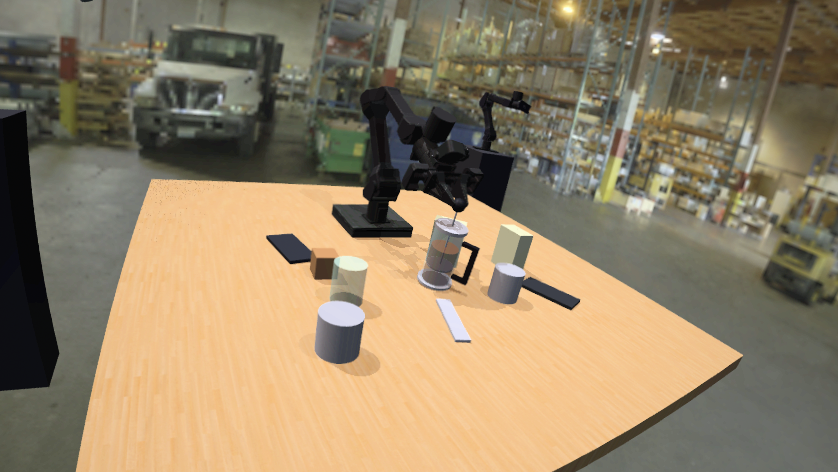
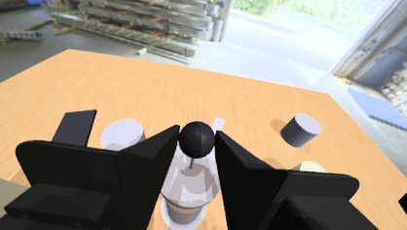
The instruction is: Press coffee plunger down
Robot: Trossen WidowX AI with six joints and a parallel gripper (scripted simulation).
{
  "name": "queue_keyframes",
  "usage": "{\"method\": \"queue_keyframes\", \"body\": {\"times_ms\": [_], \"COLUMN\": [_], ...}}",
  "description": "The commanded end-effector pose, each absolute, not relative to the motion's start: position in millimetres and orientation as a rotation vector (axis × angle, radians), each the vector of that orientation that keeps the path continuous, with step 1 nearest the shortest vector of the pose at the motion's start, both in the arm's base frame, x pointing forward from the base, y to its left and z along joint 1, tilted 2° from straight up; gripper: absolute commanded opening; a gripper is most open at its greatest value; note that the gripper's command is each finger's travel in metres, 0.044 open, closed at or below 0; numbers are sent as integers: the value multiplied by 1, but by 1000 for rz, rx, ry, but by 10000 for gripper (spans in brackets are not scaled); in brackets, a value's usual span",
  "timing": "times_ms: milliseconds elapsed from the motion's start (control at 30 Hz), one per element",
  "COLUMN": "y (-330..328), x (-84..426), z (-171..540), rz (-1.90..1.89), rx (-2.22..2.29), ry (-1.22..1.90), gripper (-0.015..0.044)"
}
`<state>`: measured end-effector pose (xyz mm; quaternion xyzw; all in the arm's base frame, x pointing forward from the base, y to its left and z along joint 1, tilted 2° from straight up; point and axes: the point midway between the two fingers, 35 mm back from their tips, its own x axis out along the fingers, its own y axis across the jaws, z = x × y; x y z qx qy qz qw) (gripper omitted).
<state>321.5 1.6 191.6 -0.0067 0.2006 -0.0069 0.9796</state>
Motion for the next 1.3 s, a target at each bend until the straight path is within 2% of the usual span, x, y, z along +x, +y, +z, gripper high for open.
{"method": "queue_keyframes", "body": {"times_ms": [0,1267], "y": [1,1], "x": [321,327], "z": [171,174], "rz": [-12,-12], "rx": [-24,-24], "ry": [471,471], "gripper": [122,122]}}
